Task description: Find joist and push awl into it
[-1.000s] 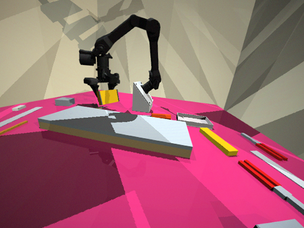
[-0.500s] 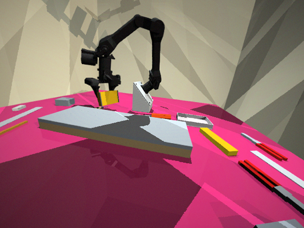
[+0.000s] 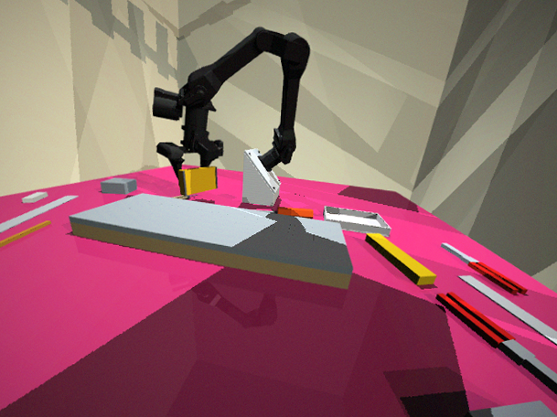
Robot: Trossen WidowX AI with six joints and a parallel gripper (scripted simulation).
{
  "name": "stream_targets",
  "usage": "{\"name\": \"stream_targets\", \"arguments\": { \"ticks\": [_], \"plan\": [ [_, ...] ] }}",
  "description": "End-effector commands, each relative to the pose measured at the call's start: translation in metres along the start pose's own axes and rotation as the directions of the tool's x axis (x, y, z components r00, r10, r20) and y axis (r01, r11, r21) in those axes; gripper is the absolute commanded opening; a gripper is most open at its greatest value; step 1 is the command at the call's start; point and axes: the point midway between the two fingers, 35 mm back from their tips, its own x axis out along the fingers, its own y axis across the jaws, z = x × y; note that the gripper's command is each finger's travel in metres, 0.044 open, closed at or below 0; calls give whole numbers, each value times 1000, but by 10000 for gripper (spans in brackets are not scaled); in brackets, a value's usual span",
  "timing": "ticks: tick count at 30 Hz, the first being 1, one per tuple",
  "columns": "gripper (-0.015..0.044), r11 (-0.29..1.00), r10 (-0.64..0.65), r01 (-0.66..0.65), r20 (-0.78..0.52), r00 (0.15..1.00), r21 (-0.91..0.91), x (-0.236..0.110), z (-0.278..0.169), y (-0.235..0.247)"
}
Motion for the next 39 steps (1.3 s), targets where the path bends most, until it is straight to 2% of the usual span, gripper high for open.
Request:
{"name": "stream_targets", "arguments": {
  "ticks": [1,39],
  "plan": [
    [0,1000,-6,6,-34,999,2,-2,-1,-1],
    [0,1000,-2,4,-326,945,5,0,8,-1]
  ]
}}
